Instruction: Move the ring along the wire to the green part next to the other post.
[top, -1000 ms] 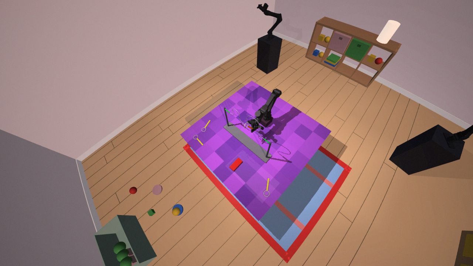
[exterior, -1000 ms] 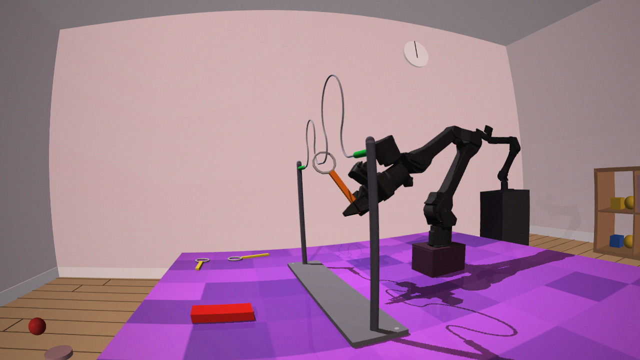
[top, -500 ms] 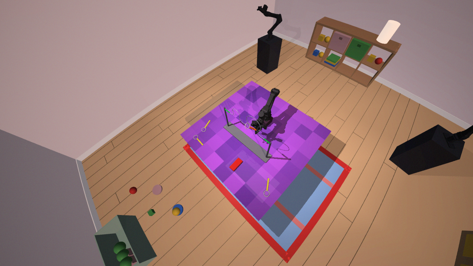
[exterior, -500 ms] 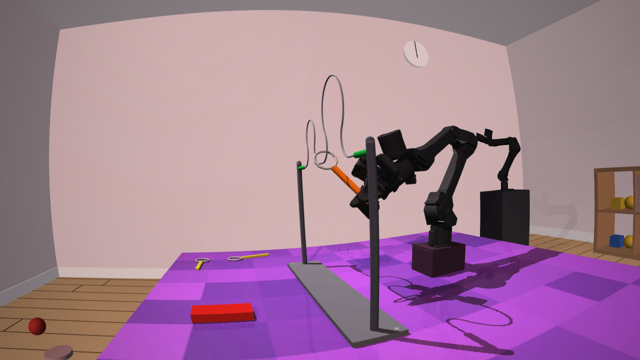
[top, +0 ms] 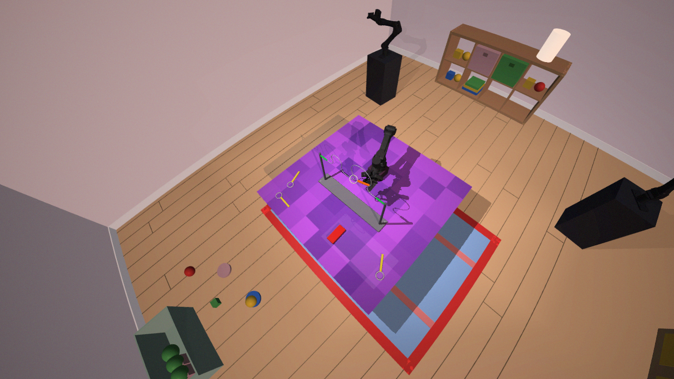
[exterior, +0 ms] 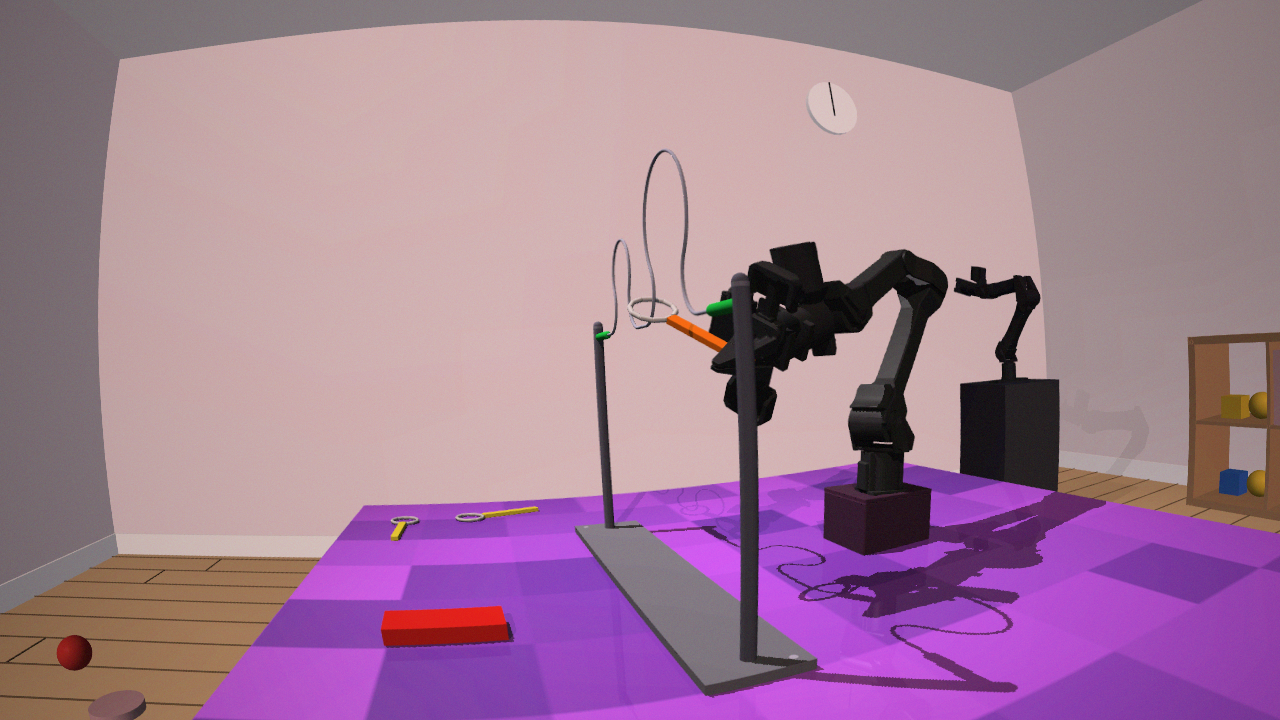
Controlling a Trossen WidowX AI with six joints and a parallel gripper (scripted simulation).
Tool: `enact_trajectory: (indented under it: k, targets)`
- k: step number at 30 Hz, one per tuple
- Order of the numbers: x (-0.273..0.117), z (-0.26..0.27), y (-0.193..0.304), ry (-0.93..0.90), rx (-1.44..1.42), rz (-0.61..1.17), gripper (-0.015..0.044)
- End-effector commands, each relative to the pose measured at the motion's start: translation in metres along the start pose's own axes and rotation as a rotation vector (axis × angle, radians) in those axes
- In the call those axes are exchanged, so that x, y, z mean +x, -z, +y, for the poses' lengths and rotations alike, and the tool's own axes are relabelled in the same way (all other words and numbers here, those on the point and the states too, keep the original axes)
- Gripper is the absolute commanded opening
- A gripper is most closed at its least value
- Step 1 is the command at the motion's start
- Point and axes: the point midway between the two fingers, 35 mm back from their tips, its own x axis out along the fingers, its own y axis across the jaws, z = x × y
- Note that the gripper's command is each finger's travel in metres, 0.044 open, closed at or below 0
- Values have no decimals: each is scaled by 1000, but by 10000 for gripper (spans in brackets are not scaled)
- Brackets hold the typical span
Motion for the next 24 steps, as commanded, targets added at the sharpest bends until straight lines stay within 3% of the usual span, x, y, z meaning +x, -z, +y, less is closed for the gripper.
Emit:
enact_trajectory:
  k: [1,24]
  targets:
    - [0,19,-1,-59,100,-4,-150]
    - [-15,100,-30,-331,596,-16,-150]
